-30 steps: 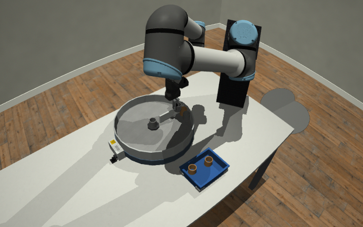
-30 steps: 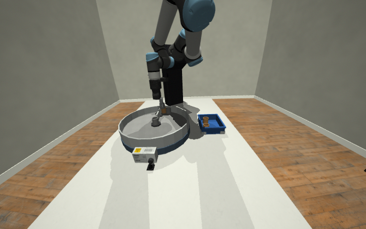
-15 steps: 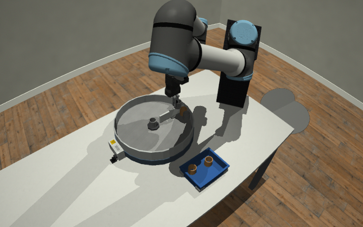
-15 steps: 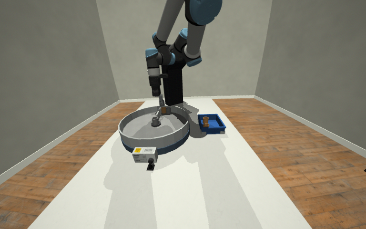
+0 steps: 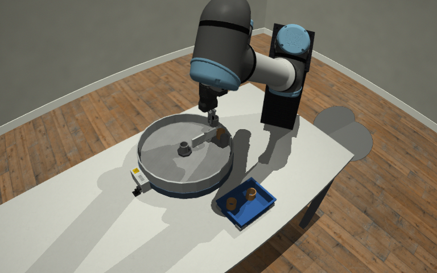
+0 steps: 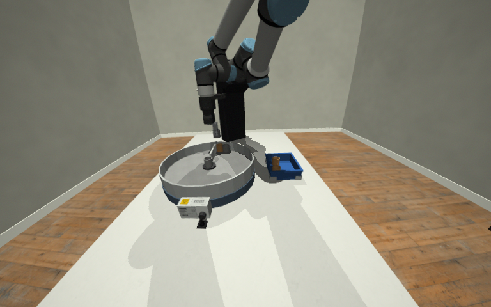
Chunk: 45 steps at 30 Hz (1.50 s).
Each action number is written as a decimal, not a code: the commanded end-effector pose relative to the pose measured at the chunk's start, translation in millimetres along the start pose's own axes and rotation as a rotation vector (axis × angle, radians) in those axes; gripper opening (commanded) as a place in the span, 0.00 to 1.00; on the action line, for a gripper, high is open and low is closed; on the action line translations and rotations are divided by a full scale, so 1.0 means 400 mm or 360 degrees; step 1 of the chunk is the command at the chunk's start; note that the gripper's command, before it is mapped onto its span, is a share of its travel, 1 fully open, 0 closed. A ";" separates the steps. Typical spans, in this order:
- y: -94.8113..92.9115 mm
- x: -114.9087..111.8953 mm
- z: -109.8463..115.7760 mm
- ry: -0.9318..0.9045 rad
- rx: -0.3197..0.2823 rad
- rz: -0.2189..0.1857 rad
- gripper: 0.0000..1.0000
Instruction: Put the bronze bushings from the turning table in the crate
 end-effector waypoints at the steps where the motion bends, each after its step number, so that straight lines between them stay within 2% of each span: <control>1: 0.000 0.049 -0.001 0.0000 0.0000 0.0000 0.00; 4: 0.001 0.122 -0.003 0.0001 0.0001 -0.0002 0.00; 16: 0.001 0.122 -0.003 0.0001 0.0001 -0.0002 0.00; 21: 0.003 0.241 -0.007 0.0002 0.0003 -0.0003 0.00; 33: 0.003 0.241 -0.007 0.0002 0.0003 -0.0003 0.00; 38: 0.005 0.361 -0.011 0.0004 0.0005 -0.0004 0.00; 45: 0.005 0.361 -0.011 0.0004 0.0005 -0.0004 0.00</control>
Point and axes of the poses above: the point where the finger pads meet when closed, its own y axis back along the fingers, its own x axis across the jaws, z = x × y, the point moved 7 cm from there along y, back along the fingers, and after that the axes turned 11 degrees about -y, right-handed, at the moved point
